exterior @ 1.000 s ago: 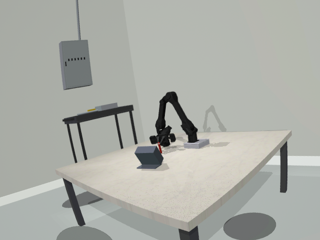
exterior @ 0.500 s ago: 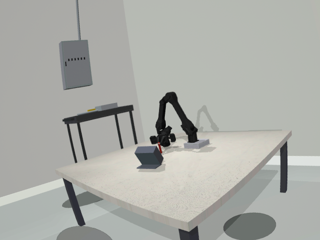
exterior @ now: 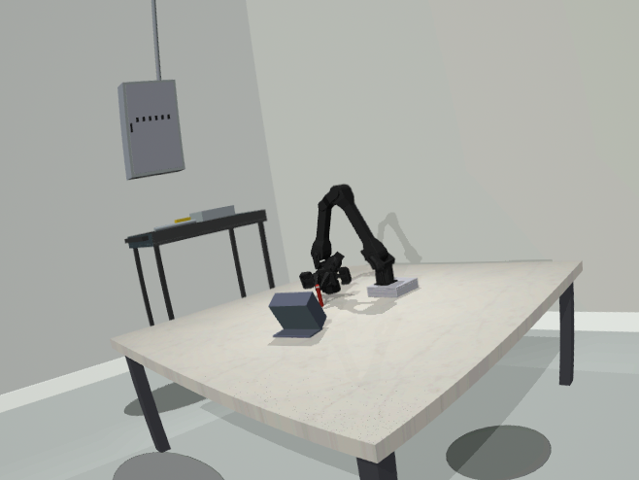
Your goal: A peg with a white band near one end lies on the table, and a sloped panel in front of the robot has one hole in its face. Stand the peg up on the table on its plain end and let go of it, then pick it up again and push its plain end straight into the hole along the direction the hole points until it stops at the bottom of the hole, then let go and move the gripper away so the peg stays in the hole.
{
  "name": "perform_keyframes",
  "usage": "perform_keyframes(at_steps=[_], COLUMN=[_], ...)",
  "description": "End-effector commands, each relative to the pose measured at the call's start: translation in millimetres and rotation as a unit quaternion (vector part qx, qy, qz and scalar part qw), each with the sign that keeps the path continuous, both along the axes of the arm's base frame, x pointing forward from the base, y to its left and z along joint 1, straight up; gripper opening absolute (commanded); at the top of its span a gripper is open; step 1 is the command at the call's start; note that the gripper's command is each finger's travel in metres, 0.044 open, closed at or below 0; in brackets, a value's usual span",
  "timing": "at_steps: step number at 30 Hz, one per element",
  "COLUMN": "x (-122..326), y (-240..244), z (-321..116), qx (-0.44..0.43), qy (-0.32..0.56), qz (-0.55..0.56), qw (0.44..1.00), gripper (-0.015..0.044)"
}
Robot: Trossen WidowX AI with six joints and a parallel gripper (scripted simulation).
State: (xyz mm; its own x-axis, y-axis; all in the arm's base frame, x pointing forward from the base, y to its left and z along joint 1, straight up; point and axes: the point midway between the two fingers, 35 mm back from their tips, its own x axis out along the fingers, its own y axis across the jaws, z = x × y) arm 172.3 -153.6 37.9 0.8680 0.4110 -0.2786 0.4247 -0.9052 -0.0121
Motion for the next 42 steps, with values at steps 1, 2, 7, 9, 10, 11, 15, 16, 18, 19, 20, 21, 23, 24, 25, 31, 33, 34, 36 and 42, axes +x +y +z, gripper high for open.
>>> perform_keyframes(at_steps=[1,2,7,9,10,11,15,16,18,19,20,21,23,24,25,31,33,34,36,42], x=[-1.2,-1.3,-1.9,-2.1,-2.3,-2.4,-2.8,-2.7,-2.3,-2.2,-2.0,-2.0,-2.0,-2.0,-2.0,-2.0,-2.0,-2.0,-2.0,-2.0], y=[-0.1,-0.1,-0.2,-0.3,-0.3,-0.3,-0.4,-0.5,-0.6,-0.7,-0.9,-0.9,-0.9,-0.9,-0.9,-0.9,-0.9,-0.9,-0.9,-0.9], z=[-1.5,-1.5,-1.7,-1.8,-1.9,-1.9,-2.0,-1.9,-1.3,-1.0,-0.7,-0.7,-0.7,-0.7,-0.7,-0.7,-0.7,-0.7,-0.7,-0.7], qx=[0.0,0.0,0.002,0.002,0.003,0.003,0.004,0.004,0.005,0.005,0.006,0.006,0.006,0.006,0.006,0.006,0.006,0.006,0.006,0.006], qy=[0.0,0.0,-0.002,-0.003,-0.003,-0.003,-0.005,-0.005,-0.005,-0.005,-0.006,-0.006,-0.006,-0.006,-0.006,-0.006,-0.006,-0.006,-0.006,-0.006], qz=[0.0,0.0,-0.002,-0.003,-0.004,-0.004,-0.006,-0.006,-0.006,-0.007,-0.007,-0.007,-0.007,-0.007,-0.007,-0.007,-0.007,-0.007,-0.007,-0.007], qw=[1.0,1.0,1.0,1.0,1.0,1.0,1.0,1.0,1.0,1.0,1.0,1.0,1.0,1.0,1.0,1.0,1.0,1.0,1.0,1.0], gripper=[0.0049,0.0049,0.0049,0.0049,0.0049,0.0049,0.0049,0.0049,0.0049,0.0049,0.0075,0.0101,0.013,0.013,0.013,0.013,0.013,0.013,0.013,0.013])
